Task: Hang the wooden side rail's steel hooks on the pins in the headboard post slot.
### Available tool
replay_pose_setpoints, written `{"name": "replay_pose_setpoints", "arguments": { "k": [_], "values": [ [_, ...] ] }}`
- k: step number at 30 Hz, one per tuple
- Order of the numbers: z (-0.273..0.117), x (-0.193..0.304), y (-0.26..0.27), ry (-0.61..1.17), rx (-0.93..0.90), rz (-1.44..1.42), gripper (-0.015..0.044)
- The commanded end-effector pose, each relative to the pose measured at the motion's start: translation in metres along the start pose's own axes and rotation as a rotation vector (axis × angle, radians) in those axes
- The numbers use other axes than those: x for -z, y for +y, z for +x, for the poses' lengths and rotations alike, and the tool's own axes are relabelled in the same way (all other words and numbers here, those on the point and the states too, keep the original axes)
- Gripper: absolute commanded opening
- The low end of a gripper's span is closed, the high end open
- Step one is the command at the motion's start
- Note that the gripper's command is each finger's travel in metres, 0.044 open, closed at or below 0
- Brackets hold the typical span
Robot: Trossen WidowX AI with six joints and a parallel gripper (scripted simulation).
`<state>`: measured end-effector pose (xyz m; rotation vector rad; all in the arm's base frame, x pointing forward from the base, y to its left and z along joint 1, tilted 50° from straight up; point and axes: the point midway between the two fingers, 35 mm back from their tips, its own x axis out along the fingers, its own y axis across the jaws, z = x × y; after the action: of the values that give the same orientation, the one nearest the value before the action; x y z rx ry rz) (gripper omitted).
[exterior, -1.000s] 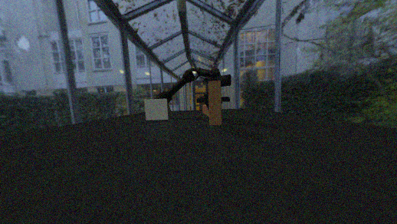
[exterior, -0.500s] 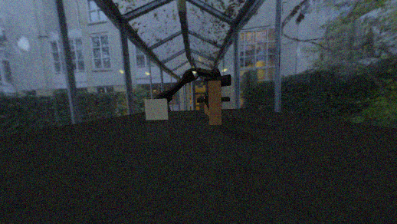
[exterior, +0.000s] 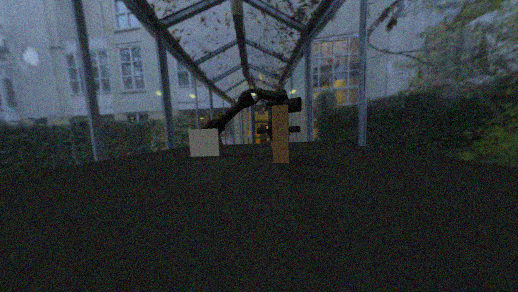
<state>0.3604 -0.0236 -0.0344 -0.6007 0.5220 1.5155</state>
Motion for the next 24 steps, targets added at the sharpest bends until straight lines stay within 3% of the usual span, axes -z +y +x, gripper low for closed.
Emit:
{"name": "replay_pose_setpoints", "arguments": {
  "k": [1,24],
  "values": [
    [-0.0002,-0.0004,0.0008,-0.002,0.000,0.064,0.0000],
    [-0.0004,-0.0006,0.0025,-0.002,0.000,0.082,0.0000]
  ]
}}
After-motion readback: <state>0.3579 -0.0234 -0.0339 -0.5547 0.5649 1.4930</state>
